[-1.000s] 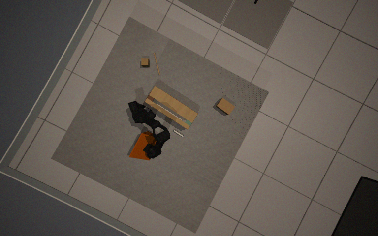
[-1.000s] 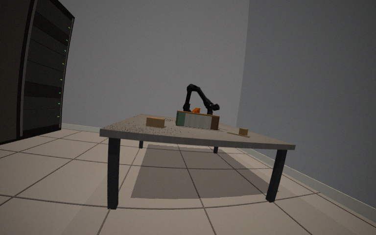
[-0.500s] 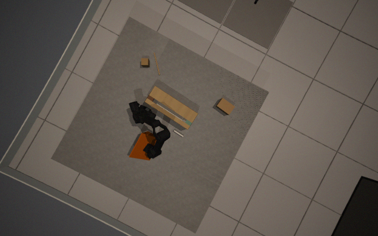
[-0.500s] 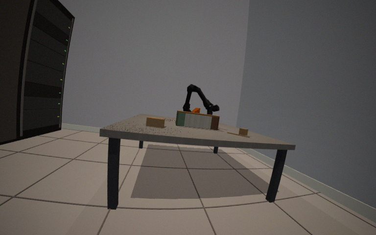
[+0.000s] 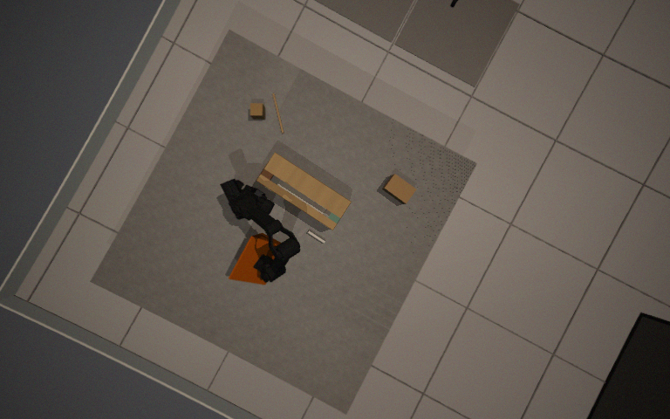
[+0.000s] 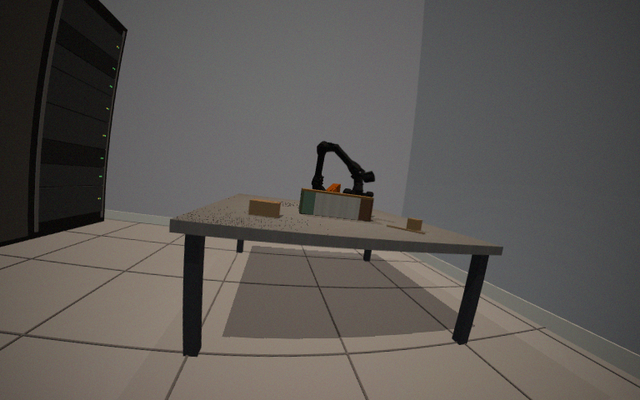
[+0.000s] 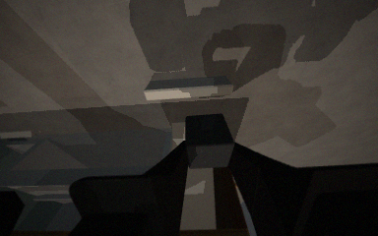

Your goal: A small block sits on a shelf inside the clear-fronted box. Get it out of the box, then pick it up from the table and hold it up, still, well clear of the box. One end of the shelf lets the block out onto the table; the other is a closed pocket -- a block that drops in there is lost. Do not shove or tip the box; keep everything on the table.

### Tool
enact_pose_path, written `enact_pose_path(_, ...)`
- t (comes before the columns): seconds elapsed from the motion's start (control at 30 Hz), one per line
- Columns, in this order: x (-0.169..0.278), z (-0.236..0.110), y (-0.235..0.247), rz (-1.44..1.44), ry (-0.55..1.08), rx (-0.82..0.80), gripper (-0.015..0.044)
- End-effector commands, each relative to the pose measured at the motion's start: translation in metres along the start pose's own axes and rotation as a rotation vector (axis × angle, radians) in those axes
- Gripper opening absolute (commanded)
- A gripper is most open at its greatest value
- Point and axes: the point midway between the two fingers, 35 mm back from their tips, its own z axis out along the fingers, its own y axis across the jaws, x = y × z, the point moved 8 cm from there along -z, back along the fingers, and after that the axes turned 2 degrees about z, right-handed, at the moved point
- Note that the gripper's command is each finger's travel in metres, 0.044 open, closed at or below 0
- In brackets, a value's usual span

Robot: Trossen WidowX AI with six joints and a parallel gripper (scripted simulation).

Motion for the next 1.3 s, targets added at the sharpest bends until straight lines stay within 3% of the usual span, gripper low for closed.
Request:
enact_pose_path(0.0,0.005,-0.011,0.001,0.009,-0.005,0.004,0.0)
enact_pose_path(0.9,0.025,-0.107,0.051,-0.541,0.064,0.275,0.0)
enact_pose_path(1.27,0.025,-0.109,0.052,-0.555,0.068,0.282,0.0)
